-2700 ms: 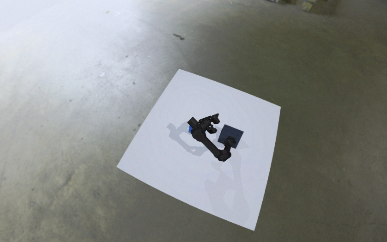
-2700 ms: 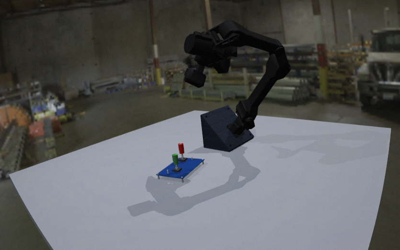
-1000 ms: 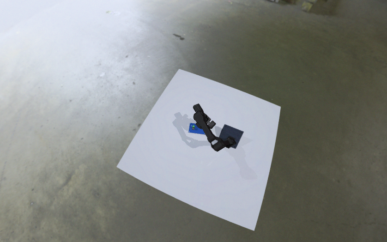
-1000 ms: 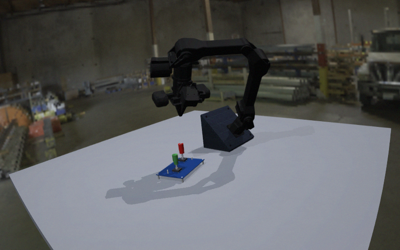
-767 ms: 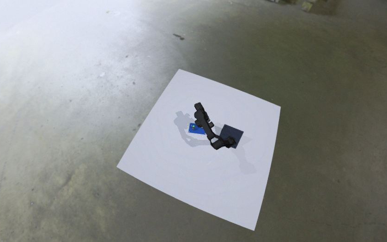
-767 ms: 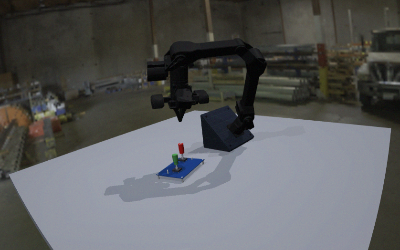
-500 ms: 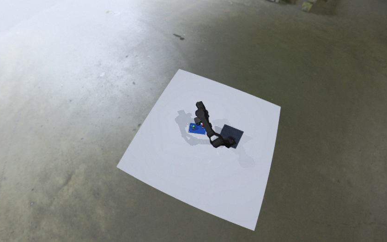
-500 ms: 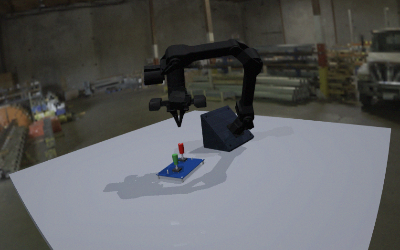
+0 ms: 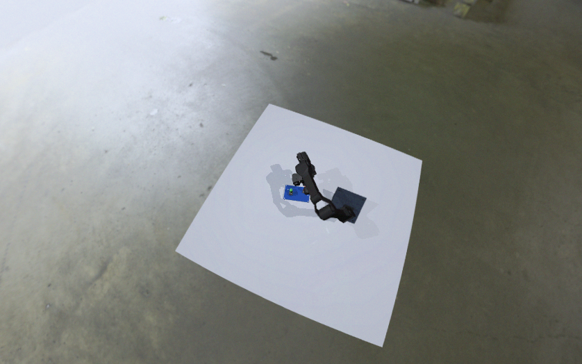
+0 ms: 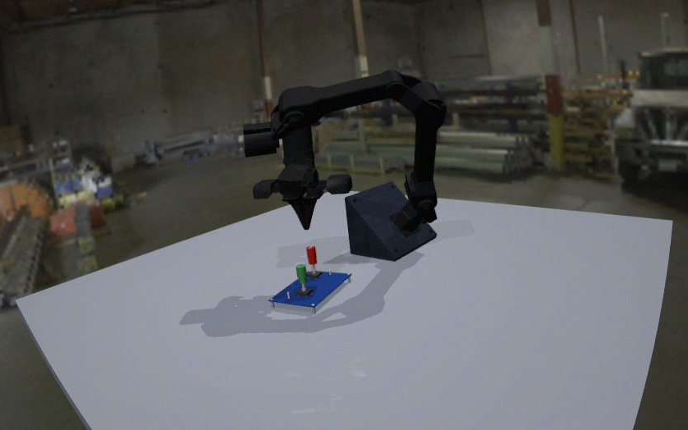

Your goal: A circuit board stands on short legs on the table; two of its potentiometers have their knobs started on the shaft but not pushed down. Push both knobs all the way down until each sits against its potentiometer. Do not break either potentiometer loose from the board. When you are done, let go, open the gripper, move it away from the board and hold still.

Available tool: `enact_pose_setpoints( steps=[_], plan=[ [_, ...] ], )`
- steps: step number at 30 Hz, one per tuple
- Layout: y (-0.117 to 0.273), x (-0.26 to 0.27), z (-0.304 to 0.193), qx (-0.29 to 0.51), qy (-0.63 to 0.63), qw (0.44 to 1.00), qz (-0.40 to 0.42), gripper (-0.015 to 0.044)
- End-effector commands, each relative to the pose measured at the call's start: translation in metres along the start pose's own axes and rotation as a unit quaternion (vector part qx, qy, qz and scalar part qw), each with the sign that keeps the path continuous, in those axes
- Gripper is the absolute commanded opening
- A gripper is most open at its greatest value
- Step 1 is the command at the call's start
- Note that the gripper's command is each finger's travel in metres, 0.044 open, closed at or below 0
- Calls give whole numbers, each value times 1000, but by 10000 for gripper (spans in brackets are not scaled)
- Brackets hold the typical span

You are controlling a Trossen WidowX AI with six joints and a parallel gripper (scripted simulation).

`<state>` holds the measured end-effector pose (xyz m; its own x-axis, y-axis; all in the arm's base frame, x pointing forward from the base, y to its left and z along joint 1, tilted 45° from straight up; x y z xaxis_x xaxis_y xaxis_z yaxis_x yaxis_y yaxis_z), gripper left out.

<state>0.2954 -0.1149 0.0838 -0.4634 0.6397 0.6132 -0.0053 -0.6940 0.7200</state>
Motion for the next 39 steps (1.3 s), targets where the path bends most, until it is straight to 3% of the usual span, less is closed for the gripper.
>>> enact_pose_setpoints(
  steps=[1, 39],
  plan=[
    [-12, 2, 0, 0, -3, 1000, 7, 0],
    [-35, 3, 0, 0, -3, 1000, 7, 0]
  ],
)
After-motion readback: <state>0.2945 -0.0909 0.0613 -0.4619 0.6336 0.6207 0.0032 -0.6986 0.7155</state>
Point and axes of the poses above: the point midway between the two fingers, 35 mm back from their tips, its own y axis back along the fingers, its own x axis across the jaws, z = x × y, the point moved 4 cm from there along y, back along the fingers, and after that the axes turned 6 degrees about -y, right-handed, at the moved point
